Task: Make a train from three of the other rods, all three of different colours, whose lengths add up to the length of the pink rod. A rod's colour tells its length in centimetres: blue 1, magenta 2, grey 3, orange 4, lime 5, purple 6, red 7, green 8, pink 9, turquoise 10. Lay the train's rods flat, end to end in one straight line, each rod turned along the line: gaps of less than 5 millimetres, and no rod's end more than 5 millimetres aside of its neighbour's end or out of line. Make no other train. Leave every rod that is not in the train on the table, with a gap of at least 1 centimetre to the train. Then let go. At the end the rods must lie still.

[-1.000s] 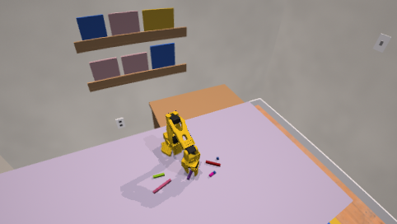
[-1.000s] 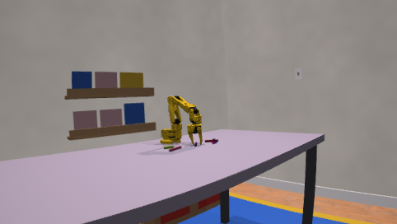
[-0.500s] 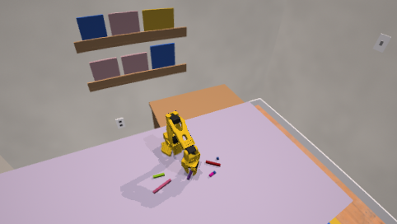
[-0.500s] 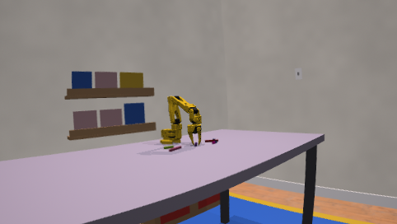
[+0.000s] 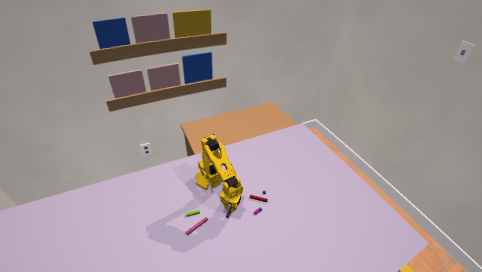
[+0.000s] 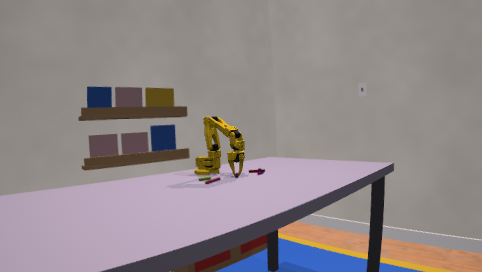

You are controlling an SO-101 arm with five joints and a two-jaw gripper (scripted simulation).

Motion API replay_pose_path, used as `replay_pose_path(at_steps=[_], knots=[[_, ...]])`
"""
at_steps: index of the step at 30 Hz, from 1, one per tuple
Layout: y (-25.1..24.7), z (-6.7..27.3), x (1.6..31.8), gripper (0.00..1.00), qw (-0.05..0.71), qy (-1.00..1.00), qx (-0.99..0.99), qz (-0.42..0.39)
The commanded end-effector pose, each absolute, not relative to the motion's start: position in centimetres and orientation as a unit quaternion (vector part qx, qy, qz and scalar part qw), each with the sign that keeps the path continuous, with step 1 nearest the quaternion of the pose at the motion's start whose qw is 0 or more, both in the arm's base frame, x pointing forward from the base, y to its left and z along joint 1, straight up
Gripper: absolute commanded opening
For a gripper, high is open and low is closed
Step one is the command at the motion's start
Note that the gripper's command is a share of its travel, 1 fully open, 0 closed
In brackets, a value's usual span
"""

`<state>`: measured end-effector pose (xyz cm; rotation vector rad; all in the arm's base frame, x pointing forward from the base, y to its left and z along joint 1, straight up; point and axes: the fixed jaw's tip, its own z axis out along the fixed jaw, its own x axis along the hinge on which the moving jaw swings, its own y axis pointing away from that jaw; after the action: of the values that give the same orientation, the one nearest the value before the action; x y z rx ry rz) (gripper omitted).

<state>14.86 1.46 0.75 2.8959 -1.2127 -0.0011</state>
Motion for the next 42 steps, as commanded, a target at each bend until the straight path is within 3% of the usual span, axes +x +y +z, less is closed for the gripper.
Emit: replay_pose_path(at_steps=[1, 42], knots=[[1.5, 1.7, 16.2, 0.01, -0.020, -0.386, 0.922, 0.035], [1.6, 2.9, 16.3, 0.00, -0.020, -0.386, 0.922, 0.035]])
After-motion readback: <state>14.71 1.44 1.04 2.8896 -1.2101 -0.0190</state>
